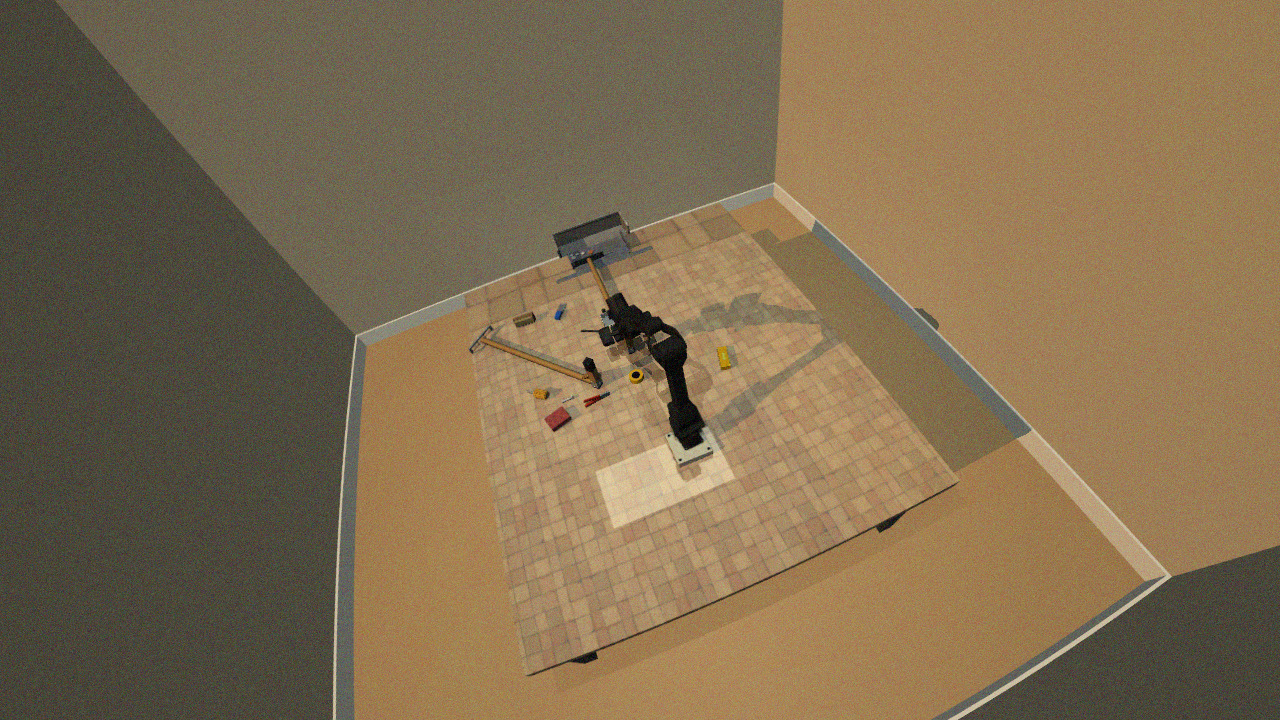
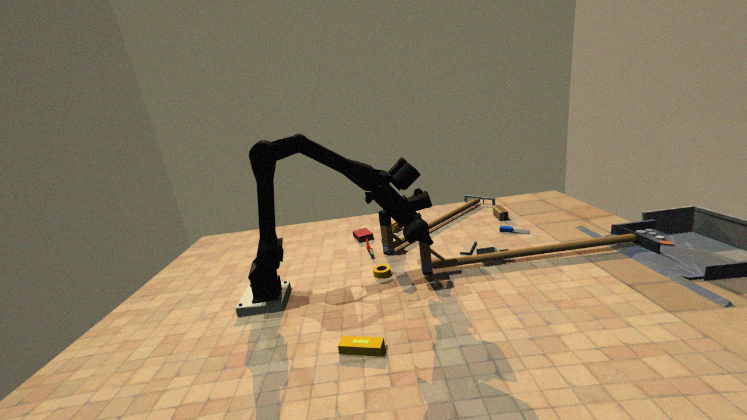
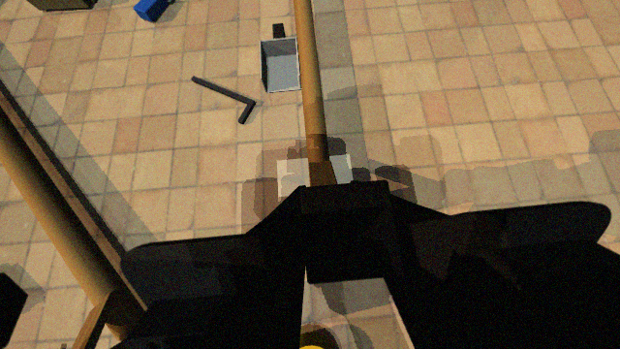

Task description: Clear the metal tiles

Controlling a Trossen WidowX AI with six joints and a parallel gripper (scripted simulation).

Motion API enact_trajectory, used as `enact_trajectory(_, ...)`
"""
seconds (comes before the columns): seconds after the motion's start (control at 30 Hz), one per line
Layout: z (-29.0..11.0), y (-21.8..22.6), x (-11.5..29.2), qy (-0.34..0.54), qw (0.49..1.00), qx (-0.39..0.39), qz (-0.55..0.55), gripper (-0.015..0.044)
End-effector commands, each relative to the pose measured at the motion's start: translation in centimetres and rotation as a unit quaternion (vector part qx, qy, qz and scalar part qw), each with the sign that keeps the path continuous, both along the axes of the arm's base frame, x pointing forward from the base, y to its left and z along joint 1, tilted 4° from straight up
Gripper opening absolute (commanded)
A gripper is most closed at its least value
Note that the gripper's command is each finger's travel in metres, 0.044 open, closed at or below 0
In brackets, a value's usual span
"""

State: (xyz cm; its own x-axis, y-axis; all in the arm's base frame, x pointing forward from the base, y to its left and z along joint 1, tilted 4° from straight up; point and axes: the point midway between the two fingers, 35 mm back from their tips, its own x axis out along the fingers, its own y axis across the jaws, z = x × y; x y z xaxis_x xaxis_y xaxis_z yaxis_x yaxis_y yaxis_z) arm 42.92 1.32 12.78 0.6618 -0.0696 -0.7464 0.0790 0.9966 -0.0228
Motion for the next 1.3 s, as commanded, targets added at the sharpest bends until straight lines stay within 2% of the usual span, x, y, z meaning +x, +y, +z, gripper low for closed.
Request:
enact_trajectory(0.0, 0.6, 0.1, 0.9, -0.008, 1.000, 0.000, 0.003, 0.0000)
enact_trajectory(1.27, 1.6, -0.5, 6.7, -0.010, 1.000, 0.000, 0.003, 0.0000)
